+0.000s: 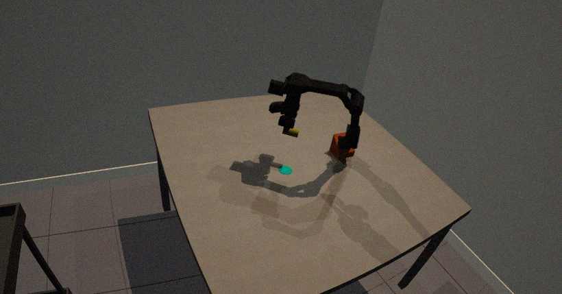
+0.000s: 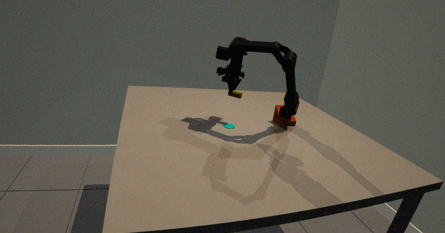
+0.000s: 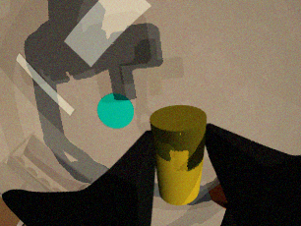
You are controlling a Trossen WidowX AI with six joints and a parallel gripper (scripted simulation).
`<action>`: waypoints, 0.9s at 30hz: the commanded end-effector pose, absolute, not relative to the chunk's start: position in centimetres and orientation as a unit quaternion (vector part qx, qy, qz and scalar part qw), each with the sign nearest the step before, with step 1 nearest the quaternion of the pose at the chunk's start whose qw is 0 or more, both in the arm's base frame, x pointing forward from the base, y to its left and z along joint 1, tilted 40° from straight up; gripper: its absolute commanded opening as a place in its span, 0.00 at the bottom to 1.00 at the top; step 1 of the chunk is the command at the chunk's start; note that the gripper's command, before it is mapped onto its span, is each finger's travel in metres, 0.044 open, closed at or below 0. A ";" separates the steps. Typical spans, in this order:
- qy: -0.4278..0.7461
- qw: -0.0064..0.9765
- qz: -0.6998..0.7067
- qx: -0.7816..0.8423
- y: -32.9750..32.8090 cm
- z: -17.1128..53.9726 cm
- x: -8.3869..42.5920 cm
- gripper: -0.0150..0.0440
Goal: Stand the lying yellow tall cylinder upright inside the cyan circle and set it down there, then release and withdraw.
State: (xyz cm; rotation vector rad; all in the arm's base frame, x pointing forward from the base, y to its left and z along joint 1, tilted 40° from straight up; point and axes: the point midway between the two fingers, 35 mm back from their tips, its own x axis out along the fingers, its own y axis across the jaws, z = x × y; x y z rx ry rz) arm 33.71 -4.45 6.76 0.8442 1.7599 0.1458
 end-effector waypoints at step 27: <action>0.730 0.597 0.168 0.286 2.1 11.2 34.1 0.43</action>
